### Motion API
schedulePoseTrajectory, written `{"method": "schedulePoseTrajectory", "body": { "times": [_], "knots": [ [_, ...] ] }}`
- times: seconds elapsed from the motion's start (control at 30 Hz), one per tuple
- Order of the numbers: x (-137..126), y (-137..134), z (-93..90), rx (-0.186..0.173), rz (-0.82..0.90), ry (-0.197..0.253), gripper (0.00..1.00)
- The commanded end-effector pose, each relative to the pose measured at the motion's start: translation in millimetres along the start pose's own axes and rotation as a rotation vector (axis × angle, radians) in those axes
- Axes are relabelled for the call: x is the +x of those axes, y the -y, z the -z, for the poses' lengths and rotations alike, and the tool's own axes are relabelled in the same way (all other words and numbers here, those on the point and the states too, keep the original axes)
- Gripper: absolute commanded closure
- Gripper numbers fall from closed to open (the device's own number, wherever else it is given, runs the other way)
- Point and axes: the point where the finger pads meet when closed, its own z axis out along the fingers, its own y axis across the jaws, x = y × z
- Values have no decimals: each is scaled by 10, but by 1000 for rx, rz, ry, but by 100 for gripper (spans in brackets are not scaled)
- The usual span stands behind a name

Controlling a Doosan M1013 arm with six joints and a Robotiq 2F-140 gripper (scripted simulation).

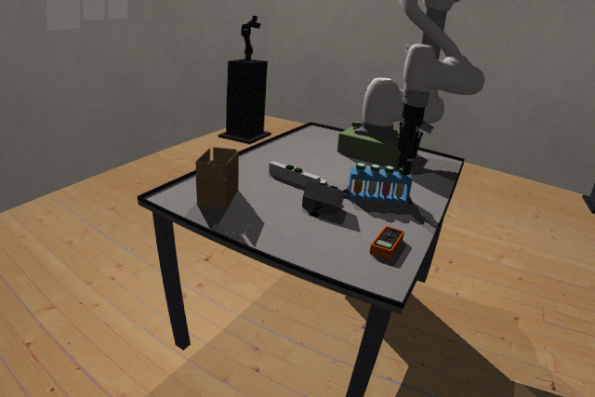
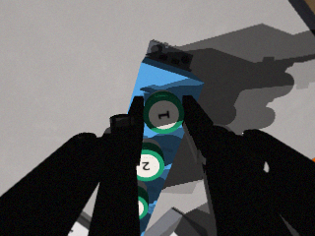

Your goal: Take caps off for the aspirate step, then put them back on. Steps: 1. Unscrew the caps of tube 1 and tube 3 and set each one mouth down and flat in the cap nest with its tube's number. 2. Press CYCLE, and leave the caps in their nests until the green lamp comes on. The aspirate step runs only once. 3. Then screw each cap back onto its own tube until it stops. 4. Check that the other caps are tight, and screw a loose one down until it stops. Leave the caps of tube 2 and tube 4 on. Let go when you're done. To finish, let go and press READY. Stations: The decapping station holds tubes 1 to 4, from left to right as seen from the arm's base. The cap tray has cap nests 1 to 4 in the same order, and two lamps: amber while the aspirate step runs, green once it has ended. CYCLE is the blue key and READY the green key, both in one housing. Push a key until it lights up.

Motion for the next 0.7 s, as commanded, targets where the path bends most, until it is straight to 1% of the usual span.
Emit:
{"method": "schedulePoseTrajectory", "body": {
  "times": [0.0, 0.23, 0.27, 0.6, 0.67],
  "knots": [
    [-2, -4, 6, -7, 209, -17, 70],
    [-1, -4, 7, -7, 209, -17, 70],
    [-2, -4, 11, -7, 209, -17, 59],
    [-2, -3, 11, -7, 209, -17, 59],
    [-2, -4, 10, -5, 42, -18, 59]
  ]
}}
